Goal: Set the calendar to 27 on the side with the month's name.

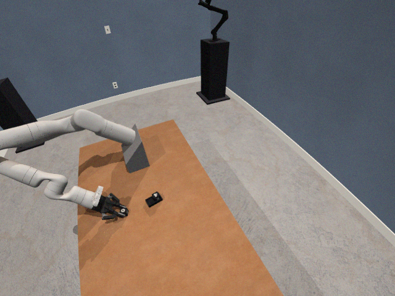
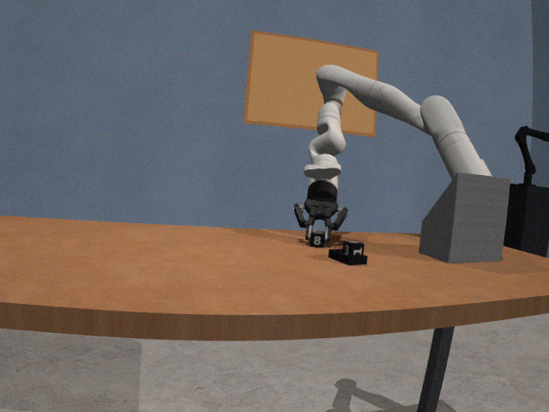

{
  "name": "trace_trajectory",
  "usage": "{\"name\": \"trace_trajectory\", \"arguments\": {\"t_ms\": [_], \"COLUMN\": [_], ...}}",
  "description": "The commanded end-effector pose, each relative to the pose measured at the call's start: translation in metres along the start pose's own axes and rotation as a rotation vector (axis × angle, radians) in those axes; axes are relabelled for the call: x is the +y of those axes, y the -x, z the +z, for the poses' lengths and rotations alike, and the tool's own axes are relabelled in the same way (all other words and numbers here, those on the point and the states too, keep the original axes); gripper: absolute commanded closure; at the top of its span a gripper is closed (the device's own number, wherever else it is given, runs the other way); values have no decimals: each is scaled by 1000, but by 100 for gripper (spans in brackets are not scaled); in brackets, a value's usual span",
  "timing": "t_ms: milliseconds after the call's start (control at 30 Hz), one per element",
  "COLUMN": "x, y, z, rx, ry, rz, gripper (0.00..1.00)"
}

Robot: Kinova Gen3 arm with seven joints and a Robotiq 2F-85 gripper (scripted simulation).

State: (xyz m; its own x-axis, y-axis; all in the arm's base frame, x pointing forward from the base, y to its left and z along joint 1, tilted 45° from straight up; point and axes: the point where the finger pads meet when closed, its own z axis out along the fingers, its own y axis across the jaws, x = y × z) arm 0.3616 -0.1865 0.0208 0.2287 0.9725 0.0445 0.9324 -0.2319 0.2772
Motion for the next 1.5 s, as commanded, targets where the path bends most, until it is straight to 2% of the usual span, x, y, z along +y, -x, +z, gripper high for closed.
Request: {"name": "trace_trajectory", "arguments": {"t_ms": [0,1433,1467], "x": [0,0,0], "y": [-1,-1,-1], "z": [0,0,0], "rx": [0,0,0], "ry": [1,1,1], "rz": [-1,-1,-1], "gripper": [72,72,68]}}
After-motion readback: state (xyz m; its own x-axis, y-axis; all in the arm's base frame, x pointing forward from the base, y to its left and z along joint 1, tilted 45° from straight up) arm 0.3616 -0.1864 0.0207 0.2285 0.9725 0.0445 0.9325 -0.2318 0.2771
